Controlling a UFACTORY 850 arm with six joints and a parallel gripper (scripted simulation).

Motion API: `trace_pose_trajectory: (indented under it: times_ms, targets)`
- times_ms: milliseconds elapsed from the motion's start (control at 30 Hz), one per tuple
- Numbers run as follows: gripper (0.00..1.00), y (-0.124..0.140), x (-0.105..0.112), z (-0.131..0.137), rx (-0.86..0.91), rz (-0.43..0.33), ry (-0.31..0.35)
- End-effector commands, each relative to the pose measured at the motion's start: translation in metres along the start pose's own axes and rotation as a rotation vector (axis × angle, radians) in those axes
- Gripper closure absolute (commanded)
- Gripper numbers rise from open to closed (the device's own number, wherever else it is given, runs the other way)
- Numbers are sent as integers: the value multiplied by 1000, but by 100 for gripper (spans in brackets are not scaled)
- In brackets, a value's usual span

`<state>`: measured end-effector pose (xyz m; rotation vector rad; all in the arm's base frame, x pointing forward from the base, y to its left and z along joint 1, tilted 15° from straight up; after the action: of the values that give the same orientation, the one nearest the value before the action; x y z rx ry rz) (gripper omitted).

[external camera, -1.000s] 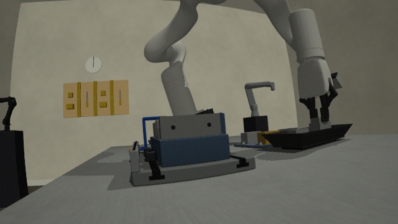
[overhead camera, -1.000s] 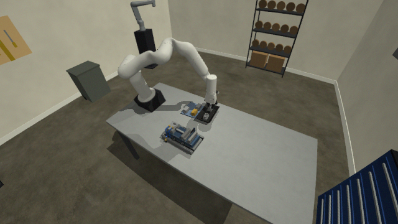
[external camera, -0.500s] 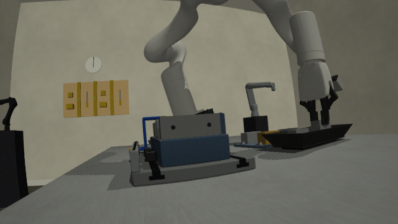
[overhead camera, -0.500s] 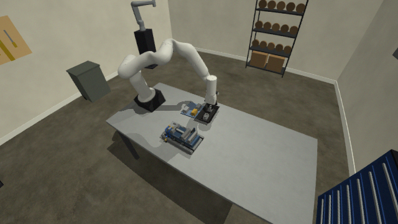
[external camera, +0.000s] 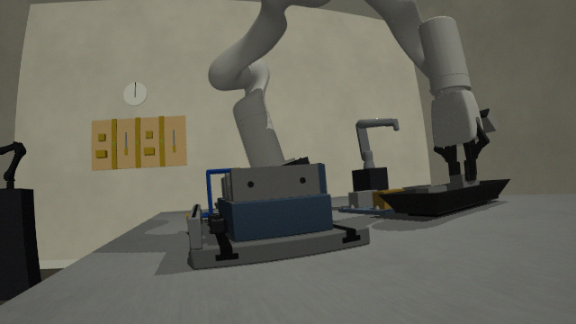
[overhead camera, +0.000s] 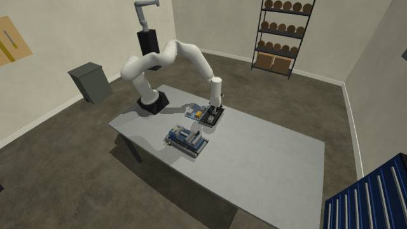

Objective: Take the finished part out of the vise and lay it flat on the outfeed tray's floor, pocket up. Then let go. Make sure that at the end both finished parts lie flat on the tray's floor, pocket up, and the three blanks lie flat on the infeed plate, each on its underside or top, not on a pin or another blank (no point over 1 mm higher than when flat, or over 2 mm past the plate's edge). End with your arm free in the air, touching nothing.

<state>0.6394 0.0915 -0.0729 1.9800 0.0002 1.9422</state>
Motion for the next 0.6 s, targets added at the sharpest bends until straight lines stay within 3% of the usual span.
trace_pose_trajectory:
  times_ms: [0, 567]
  targets:
    - [100, 0, 1, 1, 0, 1, 2]
    - [100, 0, -2, 1, 0, 1, 2]
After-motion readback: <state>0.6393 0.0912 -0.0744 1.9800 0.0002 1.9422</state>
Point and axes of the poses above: the point where the finger pads meet when closed, its own x axis back along the fingers, its own z axis across the jaws, y = z × x, the point moved 5 cm from there along x, back along the fingers, and after that the axes turned 8 degrees about -x, right-handed, at the moved point
